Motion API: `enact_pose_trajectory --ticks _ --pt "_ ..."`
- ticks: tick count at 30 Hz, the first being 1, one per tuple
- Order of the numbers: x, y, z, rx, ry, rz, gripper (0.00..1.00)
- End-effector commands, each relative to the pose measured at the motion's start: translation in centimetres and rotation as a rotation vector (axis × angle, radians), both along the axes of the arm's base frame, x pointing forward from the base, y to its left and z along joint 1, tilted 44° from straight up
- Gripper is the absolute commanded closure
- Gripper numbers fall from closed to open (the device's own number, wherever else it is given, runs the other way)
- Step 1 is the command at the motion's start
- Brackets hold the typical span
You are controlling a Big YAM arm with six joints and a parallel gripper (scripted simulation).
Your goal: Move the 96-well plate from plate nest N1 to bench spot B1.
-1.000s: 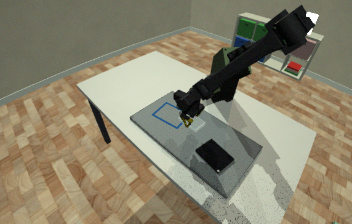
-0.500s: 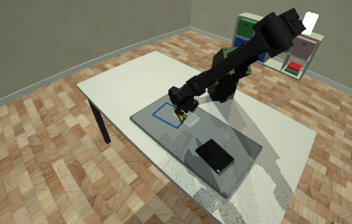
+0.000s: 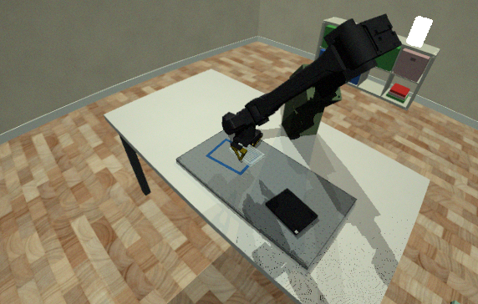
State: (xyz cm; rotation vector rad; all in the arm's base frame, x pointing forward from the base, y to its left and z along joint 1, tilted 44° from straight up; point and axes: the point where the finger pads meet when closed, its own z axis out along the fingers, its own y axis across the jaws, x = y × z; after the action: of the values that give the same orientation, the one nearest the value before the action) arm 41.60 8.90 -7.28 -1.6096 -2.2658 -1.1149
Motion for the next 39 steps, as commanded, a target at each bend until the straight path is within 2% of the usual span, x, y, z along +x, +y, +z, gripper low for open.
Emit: enact_pose_trajectory --ticks 1,10,12,13,14,27,29,30,32,34,39 --pt "0.5 -1.8 -0.7 -0.008 -0.009 -0.006 1.00" --pt "1.0 -4.1 -2.6 -0.007 -0.010 -0.007 1.00" --pt "1.0 -4.1 -2.6 -0.007 -0.010 -0.007 1.00" --pt "0.9 -3.3 -2.9 -0.007 -0.010 0.018 1.00" --pt "1.1 -4.6 -3.1 -0.007 -0.010 -0.007 1.00" --pt "1.8 -8.0 -5.9 -0.007 -0.012 -0.009 1.00" --pt "1.8 -8.0 -5.9 -0.007 -0.012 -0.009 1.00" --pt "1.8 -6.5 -5.5 -0.010 -0.022 0.028 1.00" --pt "2.0 -6.5 -4.9 -0.013 -0.034 0.028 1.00" --pt "1.9 -7.3 -5.5 -0.012 -0.024 0.001 1.00" --pt "1.9 -7.4 -5.5 -0.012 -0.024 0.001 1.00"
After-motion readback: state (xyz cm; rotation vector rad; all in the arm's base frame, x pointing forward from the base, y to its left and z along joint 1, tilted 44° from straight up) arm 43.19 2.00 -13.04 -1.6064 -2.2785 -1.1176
